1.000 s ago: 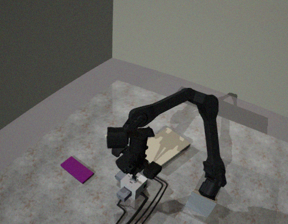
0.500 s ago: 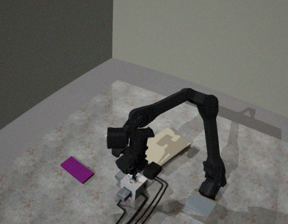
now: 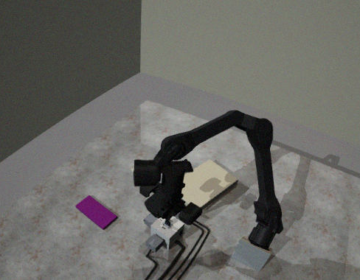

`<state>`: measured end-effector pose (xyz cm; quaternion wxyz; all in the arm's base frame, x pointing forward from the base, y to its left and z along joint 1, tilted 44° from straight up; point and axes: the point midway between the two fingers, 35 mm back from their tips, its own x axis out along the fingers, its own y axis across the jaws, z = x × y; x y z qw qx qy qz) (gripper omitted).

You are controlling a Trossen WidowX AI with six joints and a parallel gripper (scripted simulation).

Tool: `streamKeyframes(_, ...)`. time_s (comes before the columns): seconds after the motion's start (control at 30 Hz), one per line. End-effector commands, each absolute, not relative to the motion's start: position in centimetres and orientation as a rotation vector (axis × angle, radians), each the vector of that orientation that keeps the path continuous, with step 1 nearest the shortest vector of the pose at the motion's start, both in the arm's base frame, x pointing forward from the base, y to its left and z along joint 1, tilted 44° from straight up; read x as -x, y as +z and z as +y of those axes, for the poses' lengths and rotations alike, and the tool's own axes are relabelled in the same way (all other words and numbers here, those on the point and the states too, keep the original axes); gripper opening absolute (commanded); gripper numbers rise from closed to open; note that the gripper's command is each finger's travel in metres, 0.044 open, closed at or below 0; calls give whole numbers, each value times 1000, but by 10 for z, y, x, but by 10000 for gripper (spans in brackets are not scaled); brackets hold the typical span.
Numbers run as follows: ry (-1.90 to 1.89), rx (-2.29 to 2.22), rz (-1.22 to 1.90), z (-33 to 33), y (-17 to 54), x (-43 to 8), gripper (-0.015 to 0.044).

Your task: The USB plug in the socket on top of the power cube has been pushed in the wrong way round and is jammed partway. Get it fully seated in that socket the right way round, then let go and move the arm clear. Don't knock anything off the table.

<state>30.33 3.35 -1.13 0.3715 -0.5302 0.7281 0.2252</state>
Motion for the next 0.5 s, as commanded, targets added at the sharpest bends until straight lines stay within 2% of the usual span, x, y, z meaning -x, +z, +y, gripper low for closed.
streamKeyframes(0.0, 578, 1365, 1864, 33, -12, -304, 0)
streamKeyframes(0.47, 578, 1366, 1864, 32, -13, -303, 0)
